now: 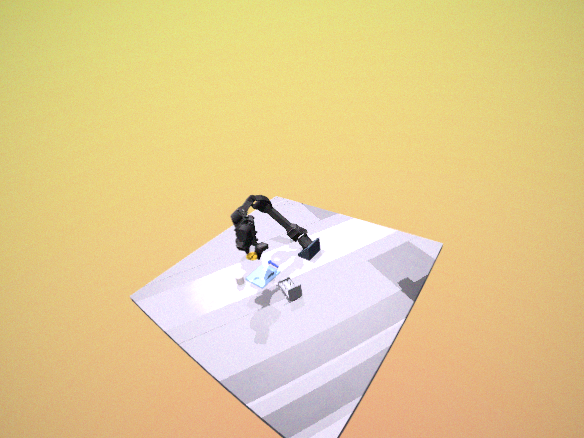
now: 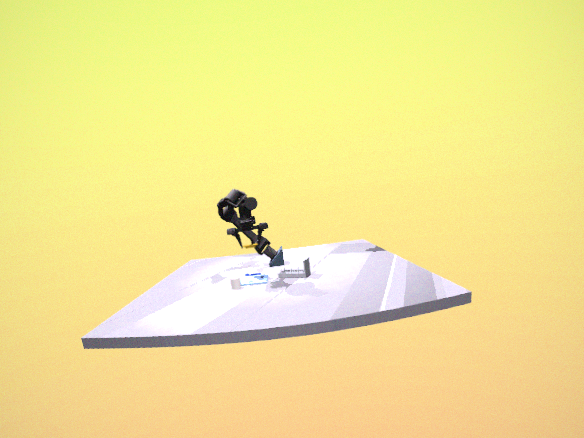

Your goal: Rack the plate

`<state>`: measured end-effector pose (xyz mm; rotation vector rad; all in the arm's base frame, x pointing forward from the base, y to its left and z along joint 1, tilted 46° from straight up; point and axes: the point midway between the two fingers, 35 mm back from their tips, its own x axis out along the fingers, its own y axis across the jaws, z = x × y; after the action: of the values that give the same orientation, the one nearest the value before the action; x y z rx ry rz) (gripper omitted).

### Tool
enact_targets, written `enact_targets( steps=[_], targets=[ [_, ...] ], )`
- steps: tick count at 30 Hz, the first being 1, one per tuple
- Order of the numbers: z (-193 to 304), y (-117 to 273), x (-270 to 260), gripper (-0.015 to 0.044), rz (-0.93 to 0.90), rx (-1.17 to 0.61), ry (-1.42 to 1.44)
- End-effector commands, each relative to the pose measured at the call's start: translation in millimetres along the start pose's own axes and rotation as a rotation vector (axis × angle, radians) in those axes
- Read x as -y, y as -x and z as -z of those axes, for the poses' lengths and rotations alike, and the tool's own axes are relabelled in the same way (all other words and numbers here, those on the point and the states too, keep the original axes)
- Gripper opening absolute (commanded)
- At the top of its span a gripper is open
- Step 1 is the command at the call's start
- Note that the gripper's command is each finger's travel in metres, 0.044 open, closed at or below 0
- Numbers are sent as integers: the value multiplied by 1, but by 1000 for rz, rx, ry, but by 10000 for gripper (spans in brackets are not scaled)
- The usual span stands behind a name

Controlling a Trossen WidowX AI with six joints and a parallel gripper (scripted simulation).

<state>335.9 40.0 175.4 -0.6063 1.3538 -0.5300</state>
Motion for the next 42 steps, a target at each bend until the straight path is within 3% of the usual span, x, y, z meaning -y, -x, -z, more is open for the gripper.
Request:
enact_targets(
  steps=[1,21,28,42],
  targets=[
    [-2,13,-1,0,-8,7,-5],
    [70,18,-103,0,12,-94,-482],
    [72,13,-102,0,-3,-119,-457],
    [83,-24,-103,0,-203,-300,-222]
  ],
)
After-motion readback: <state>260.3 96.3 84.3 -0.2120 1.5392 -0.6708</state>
